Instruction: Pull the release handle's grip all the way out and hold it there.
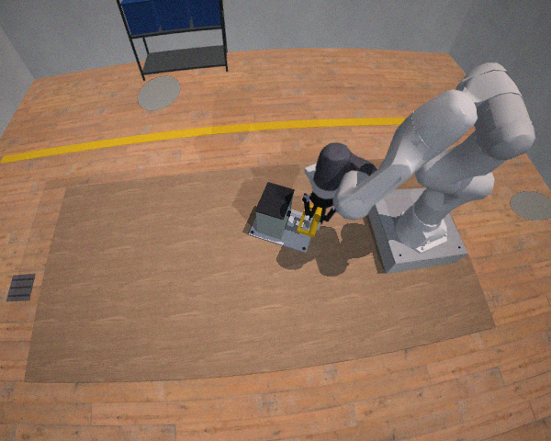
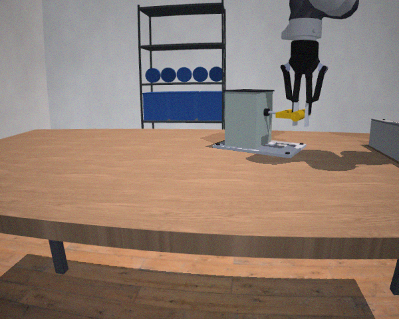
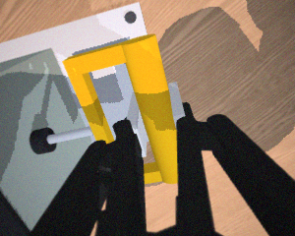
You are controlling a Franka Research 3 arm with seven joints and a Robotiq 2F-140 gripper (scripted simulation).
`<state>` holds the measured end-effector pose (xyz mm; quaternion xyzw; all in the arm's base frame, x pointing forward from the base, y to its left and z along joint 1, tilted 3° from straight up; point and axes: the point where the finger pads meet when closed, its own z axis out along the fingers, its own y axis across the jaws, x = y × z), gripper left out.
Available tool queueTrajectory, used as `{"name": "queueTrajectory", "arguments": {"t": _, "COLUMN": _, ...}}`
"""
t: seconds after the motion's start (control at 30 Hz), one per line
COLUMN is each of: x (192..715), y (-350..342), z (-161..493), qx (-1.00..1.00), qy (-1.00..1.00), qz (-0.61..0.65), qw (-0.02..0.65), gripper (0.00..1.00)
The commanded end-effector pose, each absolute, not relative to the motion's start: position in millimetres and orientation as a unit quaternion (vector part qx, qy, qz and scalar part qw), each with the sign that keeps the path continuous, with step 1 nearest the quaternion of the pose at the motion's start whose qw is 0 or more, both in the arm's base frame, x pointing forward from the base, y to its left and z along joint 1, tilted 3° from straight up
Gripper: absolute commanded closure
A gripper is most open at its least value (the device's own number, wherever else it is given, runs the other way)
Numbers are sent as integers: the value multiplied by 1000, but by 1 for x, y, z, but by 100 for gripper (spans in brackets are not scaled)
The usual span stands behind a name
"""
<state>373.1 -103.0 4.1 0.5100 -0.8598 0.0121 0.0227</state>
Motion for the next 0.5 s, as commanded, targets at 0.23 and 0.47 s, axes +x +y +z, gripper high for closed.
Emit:
{"name": "queueTrajectory", "arguments": {"t": 0.23, "x": 350, "y": -89, "z": 4, "qx": 508, "qy": -861, "qz": 8, "qw": 27, "gripper": 100}}
{"name": "queueTrajectory", "arguments": {"t": 0.47, "x": 345, "y": -87, "z": 4, "qx": 508, "qy": -861, "qz": 8, "qw": 27, "gripper": 100}}
